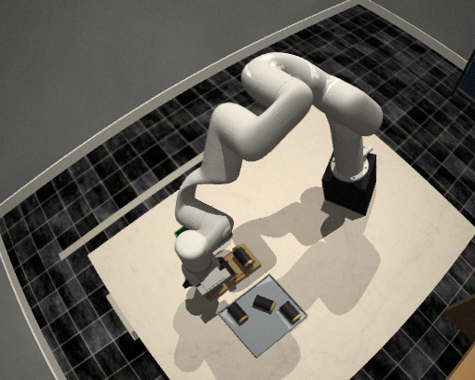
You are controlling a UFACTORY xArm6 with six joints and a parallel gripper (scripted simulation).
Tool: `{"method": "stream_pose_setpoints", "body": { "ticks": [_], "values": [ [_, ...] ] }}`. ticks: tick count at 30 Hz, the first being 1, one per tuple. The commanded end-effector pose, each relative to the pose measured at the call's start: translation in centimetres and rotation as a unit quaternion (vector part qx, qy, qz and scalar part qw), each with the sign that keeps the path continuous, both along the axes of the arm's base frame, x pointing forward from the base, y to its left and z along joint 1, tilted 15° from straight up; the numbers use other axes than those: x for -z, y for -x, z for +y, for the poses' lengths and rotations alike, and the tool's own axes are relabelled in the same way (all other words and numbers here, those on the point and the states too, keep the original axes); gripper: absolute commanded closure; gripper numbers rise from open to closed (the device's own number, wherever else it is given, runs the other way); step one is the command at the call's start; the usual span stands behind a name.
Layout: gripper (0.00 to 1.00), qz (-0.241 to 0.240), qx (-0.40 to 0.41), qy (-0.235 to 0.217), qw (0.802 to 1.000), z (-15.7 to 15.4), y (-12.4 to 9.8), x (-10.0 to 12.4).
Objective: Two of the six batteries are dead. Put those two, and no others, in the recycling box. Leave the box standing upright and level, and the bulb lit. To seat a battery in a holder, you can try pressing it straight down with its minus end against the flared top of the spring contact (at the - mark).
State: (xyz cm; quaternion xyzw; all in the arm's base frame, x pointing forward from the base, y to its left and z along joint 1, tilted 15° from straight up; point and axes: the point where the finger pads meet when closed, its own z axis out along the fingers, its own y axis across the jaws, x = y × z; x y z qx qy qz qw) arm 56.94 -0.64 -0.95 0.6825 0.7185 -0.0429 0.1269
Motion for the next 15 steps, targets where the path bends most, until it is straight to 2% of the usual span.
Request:
{"method": "stream_pose_setpoints", "body": {
  "ticks": [1, 15],
  "values": [
    [0.49, -0.002, 0.000, 0.000, 1.000, 0.05, -0.16, -0.20],
    [0.49, -0.002, 0.000, 0.000, 1.000, 0.18, -0.09, -0.76]
  ]
}}
